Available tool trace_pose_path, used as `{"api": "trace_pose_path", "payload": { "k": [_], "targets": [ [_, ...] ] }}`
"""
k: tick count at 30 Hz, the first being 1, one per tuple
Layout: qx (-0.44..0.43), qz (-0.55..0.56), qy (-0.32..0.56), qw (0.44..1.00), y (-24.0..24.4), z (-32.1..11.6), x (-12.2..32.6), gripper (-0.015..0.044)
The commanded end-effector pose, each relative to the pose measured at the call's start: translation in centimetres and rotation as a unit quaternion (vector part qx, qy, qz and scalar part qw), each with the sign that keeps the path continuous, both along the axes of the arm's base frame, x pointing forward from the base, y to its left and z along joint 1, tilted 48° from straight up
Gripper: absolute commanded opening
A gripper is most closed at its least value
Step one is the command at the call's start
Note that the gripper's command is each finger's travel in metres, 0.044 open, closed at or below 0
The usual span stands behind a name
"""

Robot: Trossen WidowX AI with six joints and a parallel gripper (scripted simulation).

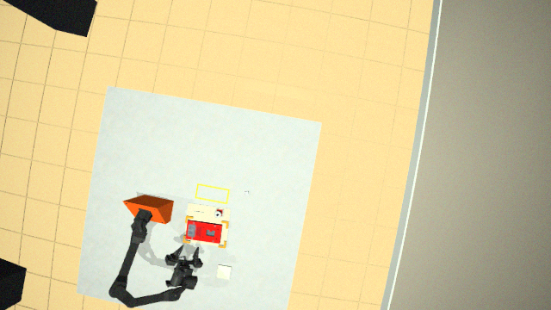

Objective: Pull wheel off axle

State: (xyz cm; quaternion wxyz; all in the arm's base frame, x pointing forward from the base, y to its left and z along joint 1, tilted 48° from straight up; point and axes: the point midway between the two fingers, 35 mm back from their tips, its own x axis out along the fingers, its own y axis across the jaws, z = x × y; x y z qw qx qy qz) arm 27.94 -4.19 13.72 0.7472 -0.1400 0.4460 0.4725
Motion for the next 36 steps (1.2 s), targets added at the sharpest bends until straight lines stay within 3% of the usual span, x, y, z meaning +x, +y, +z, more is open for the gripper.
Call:
{"api": "trace_pose_path", "payload": {
  "k": [1, 4, 14, 20, 28, 33, 36],
  "targets": [
    [-0.001, 0.0, 0.002, 1.0, 0.0, -0.1, 0.0, 0.0374],
    [-0.024, -0.001, 0.035, 0.999, 0.6, -1.2, 0.3, 0.03],
    [-0.184, -0.063, 0.208, 0.959, 3.4, -7.1, 1.7, 0.03],
    [-0.324, -0.137, 0.253, 0.901, 5.3, -10.6, 2.7, 0.03],
    [-0.513, -0.322, 0.148, 0.782, 8.0, -13.9, 5.7, 0.03],
    [-0.551, -0.43, 0.001, 0.716, 11.1, -15.0, 7.7, 0.03],
    [-0.55, -0.443, -0.021, 0.708, 11.6, -15.1, 7.9, 0.03]
  ]
}}
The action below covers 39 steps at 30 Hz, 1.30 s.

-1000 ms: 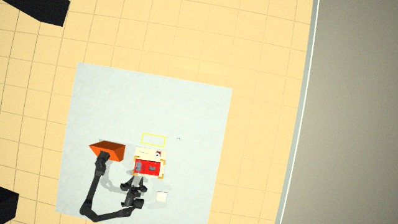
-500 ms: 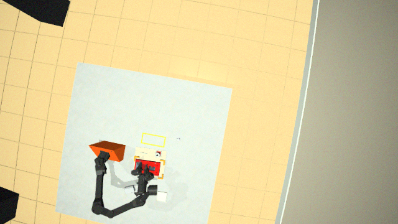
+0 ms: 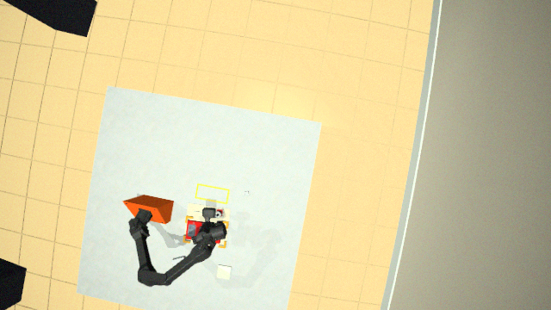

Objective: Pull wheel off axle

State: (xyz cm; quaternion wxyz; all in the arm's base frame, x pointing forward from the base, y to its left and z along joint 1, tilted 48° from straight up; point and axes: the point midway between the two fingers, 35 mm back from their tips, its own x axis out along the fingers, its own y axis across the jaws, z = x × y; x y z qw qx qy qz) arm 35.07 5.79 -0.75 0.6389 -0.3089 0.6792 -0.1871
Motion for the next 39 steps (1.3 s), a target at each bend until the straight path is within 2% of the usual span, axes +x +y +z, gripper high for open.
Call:
{"api": "trace_pose_path", "payload": {
  "k": [1, 10, 19, 23, 26, 35, 39],
  "targets": [
    [-0.049, -0.004, -0.073, 0.996, 1.7, -0.7, 0.8, 0.03],
    [-0.049, -0.004, -0.073, 0.996, 1.4, -1.0, 1.0, 0.03],
    [-0.05, -0.004, -0.074, 0.996, -3.3, -5.4, 1.7, 0.03],
    [-0.051, -0.004, -0.074, 0.996, -3.8, -5.7, 1.7, 0.03],
    [-0.05, -0.011, -0.073, 0.996, -3.7, -5.4, 1.6, 0.0221],
    [-0.05, -0.011, -0.073, 0.996, -3.7, -5.4, 1.6, 0.0161],
    [-0.05, -0.011, -0.073, 0.996, -3.7, -5.3, 1.6, 0.0056]
  ]
}}
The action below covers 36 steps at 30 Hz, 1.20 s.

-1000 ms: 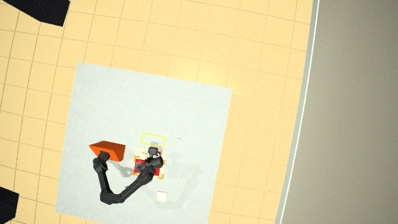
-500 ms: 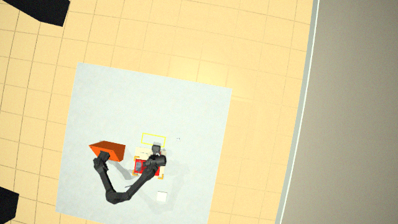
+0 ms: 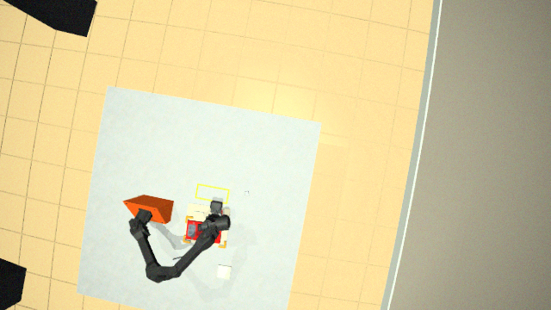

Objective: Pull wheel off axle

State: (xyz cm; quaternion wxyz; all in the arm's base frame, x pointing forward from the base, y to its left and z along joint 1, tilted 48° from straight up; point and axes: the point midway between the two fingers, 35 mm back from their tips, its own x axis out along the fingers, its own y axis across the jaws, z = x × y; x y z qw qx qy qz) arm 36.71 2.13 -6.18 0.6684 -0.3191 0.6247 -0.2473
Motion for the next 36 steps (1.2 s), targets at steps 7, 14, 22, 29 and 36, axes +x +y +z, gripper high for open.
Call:
{"api": "trace_pose_path", "payload": {
  "k": [7, 14, 22, 29, 36],
  "targets": [
    [-0.001, -0.001, -0.001, 1.0, 0.13, 0.24, -0.02, 0.0],
    [-0.001, -0.001, -0.001, 1.0, 0.31, 0.39, -0.03, 0.0],
    [-0.001, -0.001, -0.001, 1.0, 0.52, 0.55, -0.05, 0.0],
    [-0.001, 0.0, -0.002, 1.0, 0.69, 0.7, -0.07, 0.0],
    [-0.001, 0.0, -0.002, 1.0, 0.87, 0.85, -0.08, 0.0]
  ]
}}
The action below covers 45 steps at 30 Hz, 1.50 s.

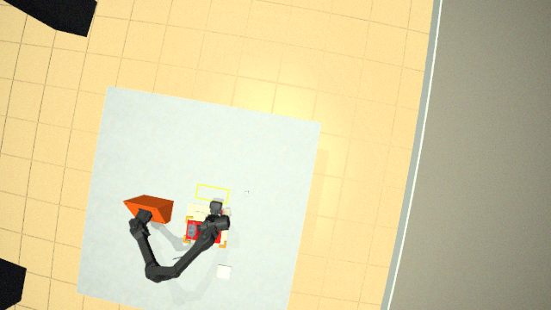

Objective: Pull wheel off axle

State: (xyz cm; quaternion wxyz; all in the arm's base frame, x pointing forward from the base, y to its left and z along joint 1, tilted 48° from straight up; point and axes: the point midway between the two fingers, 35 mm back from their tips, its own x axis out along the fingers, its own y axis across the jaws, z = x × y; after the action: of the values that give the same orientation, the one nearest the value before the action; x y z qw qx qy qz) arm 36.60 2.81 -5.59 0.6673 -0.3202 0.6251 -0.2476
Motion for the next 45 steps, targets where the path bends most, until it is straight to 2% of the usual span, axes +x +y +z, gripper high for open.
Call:
{"api": "trace_pose_path", "payload": {
  "k": [1, 45],
  "targets": [
    [0.0, 0.0, -0.003, 1.0, 0.2, 0.3, 0.0, 0.0],
    [0.0, 0.003, -0.003, 1.0, 1.3, 1.2, -0.1, 0.0]
  ]
}}
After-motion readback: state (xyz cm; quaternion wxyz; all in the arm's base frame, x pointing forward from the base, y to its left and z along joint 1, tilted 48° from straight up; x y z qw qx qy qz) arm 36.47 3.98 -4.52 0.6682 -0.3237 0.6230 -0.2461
